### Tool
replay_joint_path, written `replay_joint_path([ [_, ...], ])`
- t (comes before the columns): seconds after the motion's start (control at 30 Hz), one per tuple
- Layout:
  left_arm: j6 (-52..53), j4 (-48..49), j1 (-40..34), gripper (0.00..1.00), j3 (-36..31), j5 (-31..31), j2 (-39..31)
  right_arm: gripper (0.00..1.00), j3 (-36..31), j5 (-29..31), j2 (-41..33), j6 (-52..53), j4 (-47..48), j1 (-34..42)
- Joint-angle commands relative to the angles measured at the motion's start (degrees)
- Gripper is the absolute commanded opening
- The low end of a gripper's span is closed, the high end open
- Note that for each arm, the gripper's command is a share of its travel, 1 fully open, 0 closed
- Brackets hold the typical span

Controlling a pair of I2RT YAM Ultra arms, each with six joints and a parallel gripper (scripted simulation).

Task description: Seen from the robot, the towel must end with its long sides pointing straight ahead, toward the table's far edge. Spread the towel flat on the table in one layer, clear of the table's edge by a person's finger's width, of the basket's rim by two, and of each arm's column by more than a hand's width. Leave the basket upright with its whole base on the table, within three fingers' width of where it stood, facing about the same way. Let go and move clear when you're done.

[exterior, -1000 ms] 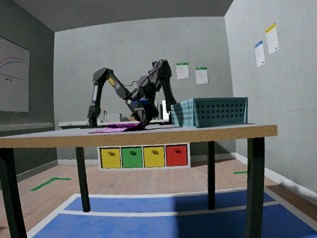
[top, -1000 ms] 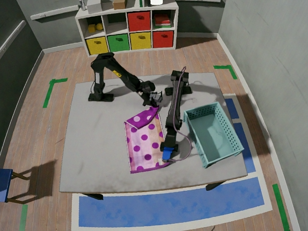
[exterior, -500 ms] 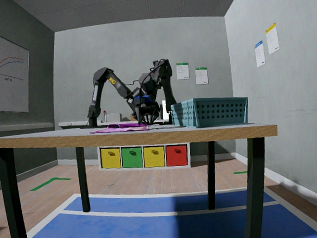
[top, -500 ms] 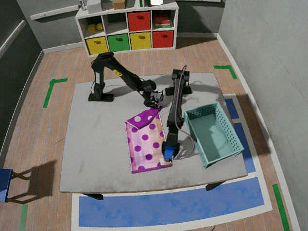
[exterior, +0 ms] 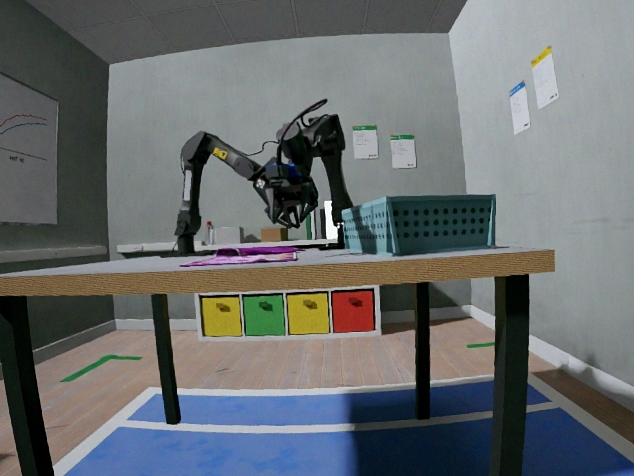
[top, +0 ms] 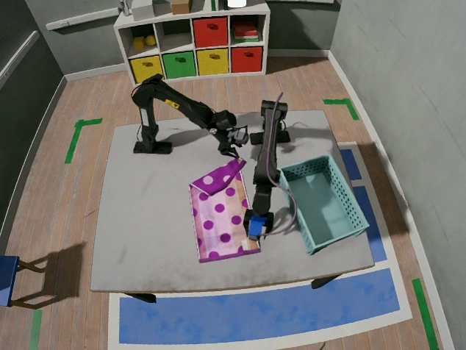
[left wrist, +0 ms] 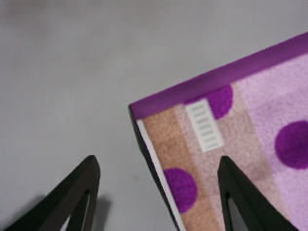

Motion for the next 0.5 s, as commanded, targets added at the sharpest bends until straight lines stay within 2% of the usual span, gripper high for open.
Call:
replay_joint_path([
  [0.0,0.37,-3.91,-1.09,0.64,3.13,-0.34,0.65,0.64,1.97,-0.34,-2.75,0.25,-3.93,-0.76],
  [0.03,0.38,-4.04,-1.09,0.64,3.26,-0.33,0.70,0.64,2.02,-0.34,-2.77,0.25,-4.03,-0.76],
  [0.07,0.42,-5.63,-2.46,0.64,5.64,-0.33,1.26,0.64,-1.90,-0.29,-5.39,0.38,-5.28,-1.38],
  [0.13,0.40,-6.00,-2.46,0.64,6.05,-0.17,1.45,0.64,-1.97,-0.25,-5.64,0.28,-5.46,-1.43],
  [0.17,0.44,-8.07,-4.31,0.64,9.36,-0.16,2.29,0.64,-4.12,-0.16,-9.30,0.41,-7.02,-2.35],
  [0.3,0.37,-9.11,-4.34,0.64,10.67,-0.05,2.97,0.64,-3.04,-0.24,-10.37,0.01,-7.61,-2.62],
  [0.33,0.39,-11.42,-6.30,0.64,14.69,-0.05,4.18,0.64,-6.50,-0.14,-14.31,0.19,-9.70,-3.71],
  [0.4,0.37,-12.26,-6.31,0.64,15.72,-0.05,4.70,0.64,-6.55,-0.14,-14.75,0.10,-10.08,-3.83],
  [0.43,0.39,-13.88,-8.05,0.64,19.26,-0.04,5.82,0.64,-8.10,-0.03,-18.40,0.27,-12.21,-4.92],
  [0.47,0.39,-14.39,-8.05,0.64,19.95,-0.04,6.17,0.64,-8.11,-0.06,-18.77,0.17,-12.56,-5.03],
])
